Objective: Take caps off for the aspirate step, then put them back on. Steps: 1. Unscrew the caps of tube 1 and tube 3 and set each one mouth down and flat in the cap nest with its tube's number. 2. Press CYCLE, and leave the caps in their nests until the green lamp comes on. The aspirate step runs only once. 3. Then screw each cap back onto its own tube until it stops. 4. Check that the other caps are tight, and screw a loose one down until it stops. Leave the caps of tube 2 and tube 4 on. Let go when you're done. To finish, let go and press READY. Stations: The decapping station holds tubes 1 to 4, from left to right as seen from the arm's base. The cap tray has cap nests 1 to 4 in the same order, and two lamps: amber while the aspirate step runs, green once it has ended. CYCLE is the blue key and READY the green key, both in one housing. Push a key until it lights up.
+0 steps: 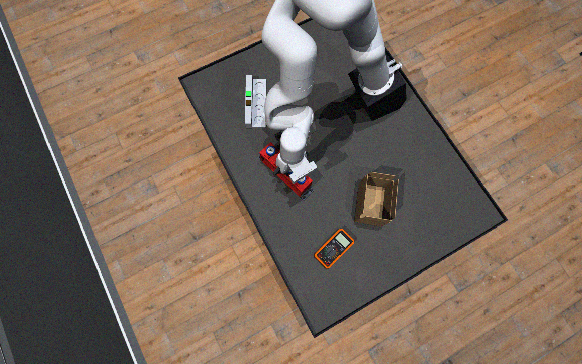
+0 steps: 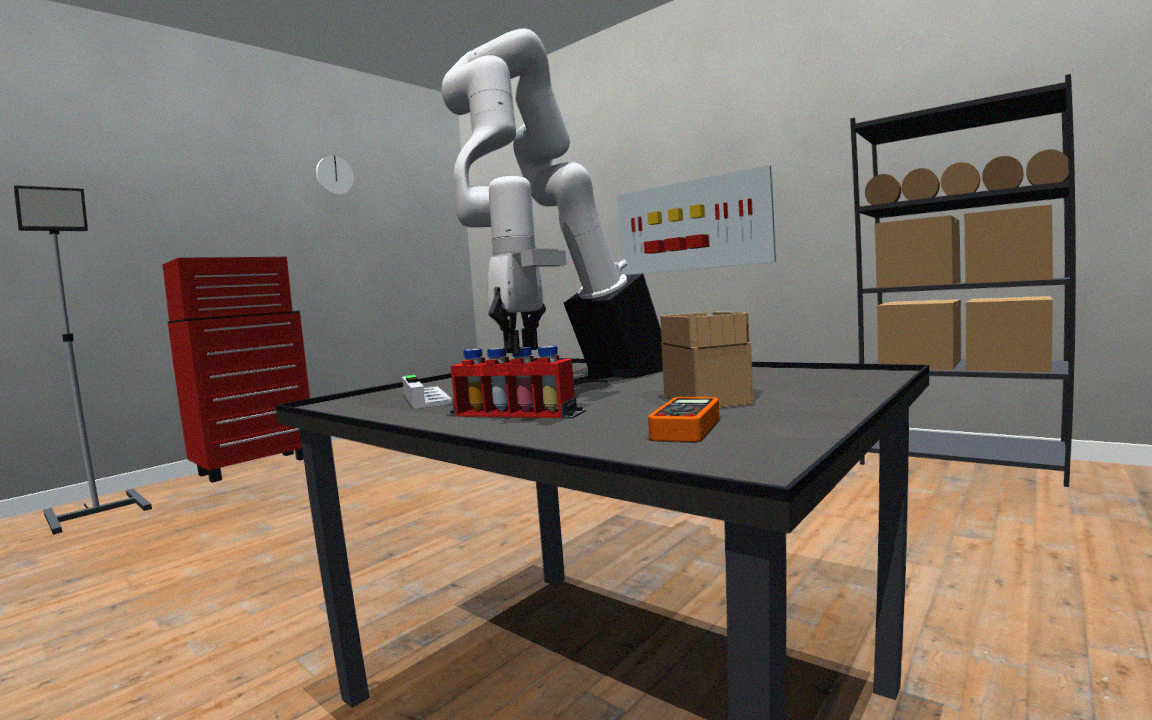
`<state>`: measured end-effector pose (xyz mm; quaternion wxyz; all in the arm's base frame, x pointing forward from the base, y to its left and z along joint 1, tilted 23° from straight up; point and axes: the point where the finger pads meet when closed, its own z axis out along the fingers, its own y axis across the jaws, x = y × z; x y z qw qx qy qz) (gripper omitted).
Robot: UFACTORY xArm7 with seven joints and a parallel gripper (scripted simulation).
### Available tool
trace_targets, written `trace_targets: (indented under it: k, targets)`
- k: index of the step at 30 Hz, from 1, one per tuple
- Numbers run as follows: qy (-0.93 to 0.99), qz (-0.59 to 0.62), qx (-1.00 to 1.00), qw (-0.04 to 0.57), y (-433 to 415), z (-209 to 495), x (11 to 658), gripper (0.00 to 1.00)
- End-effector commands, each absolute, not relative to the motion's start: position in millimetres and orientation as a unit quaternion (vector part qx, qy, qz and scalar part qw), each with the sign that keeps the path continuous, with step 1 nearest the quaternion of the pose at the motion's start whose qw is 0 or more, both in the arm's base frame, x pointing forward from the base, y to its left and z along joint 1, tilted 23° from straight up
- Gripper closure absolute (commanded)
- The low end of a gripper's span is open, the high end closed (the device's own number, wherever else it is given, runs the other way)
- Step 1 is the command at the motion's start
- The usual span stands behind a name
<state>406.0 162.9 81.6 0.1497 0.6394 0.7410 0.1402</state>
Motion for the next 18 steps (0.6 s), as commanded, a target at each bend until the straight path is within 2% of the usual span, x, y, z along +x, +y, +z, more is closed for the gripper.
trace_targets:
  k: [1, 15, 18]
  targets:
    - [0.742, 0.140, 0.639, 0.148, 163, 94, 402, 0.54]
    - [0.742, 0.141, 0.639, 0.148, 163, 120, 391, 0.54]
    - [0.816, 0.121, 0.541, 0.165, 140, 123, 400, 0.54]
